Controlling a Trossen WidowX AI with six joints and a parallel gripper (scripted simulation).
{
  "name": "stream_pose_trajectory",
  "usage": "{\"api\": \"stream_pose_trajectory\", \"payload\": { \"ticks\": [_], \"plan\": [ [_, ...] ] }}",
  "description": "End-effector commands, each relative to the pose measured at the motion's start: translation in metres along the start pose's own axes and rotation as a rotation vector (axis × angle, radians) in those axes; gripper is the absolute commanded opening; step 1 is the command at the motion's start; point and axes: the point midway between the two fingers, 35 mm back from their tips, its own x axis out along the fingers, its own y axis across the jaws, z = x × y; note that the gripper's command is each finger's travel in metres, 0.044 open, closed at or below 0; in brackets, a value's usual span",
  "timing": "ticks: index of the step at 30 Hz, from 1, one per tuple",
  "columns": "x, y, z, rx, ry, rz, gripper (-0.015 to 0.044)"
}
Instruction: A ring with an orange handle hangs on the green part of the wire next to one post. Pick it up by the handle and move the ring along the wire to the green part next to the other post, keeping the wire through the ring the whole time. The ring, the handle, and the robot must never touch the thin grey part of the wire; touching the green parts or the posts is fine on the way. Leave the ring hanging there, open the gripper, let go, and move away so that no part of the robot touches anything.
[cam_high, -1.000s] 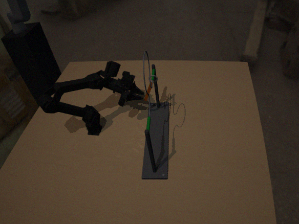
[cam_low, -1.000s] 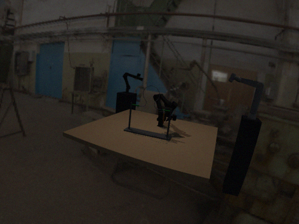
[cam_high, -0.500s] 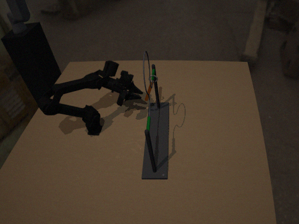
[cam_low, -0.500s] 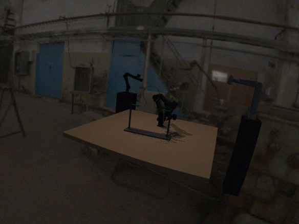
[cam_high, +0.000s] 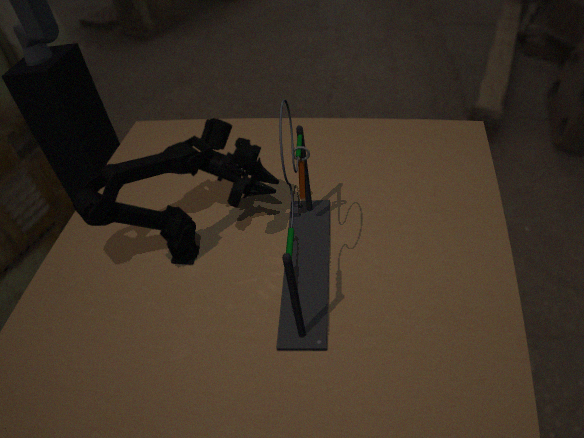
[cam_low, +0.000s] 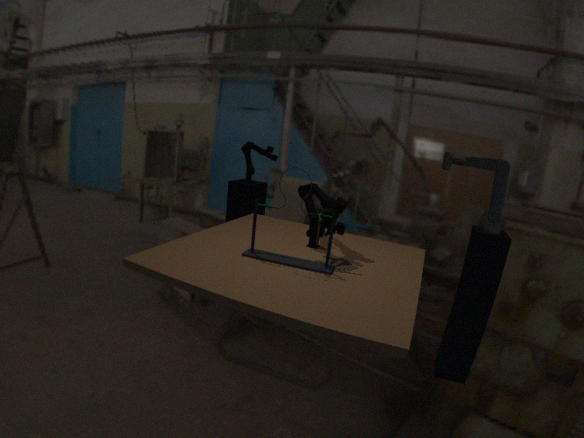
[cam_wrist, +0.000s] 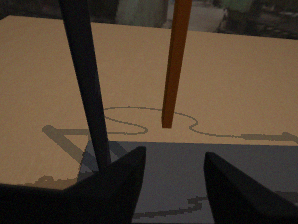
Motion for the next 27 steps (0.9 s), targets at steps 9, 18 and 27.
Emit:
{"api": "stream_pose_trajectory", "payload": {
  "ticks": [9,18,27],
  "plan": [
    [-0.042,-0.001,0.001,-0.002,-0.005,0.001,0.0344],
    [-0.046,-0.002,0.002,-0.004,-0.011,0.003,0.0440],
    [-0.046,-0.002,0.002,-0.004,-0.011,0.003,0.0440]
  ]
}}
